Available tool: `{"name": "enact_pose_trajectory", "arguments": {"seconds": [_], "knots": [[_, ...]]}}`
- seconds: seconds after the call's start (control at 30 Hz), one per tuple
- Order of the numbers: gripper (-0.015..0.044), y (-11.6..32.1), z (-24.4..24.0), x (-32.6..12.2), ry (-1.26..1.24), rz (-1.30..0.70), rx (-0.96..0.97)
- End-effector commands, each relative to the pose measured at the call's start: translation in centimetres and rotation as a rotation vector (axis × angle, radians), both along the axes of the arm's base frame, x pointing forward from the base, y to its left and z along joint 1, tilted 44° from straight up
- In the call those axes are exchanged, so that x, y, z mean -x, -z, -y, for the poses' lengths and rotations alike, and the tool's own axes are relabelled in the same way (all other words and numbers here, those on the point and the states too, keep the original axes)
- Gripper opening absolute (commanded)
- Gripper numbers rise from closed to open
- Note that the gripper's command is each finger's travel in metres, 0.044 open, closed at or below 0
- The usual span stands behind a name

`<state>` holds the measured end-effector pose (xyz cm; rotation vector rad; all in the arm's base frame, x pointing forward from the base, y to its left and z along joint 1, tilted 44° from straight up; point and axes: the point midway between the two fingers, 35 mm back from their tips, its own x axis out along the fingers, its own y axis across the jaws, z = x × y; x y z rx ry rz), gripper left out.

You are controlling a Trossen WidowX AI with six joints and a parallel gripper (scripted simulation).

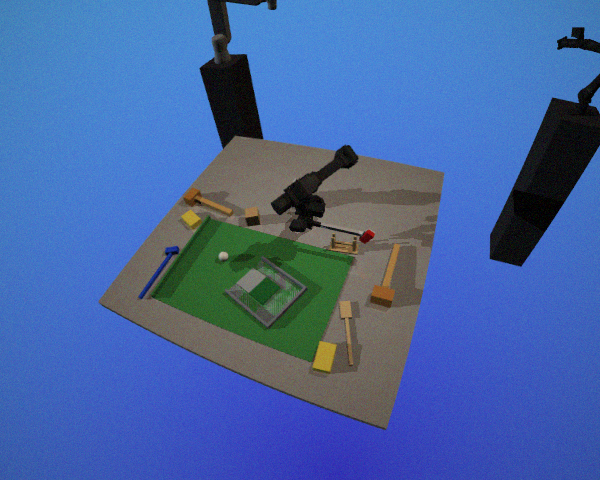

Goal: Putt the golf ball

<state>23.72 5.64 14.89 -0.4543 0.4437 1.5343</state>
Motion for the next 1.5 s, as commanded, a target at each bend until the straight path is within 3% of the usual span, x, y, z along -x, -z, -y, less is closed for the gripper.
{"name": "enact_pose_trajectory", "arguments": {"seconds": [0.0, 0.17, 0.8, 1.47], "knots": [[0.0000, -1.6, 1.2, 0.3, 0.018, -0.016, -0.003], [0.0000, -0.5, 1.6, -0.3, 0.055, -0.058, 0.011], [0.0000, 7.3, 11.9, -2.4, 0.546, -0.668, 0.130], [0.0000, 16.3, 23.0, 1.1, 1.087, -1.300, 0.189]]}}
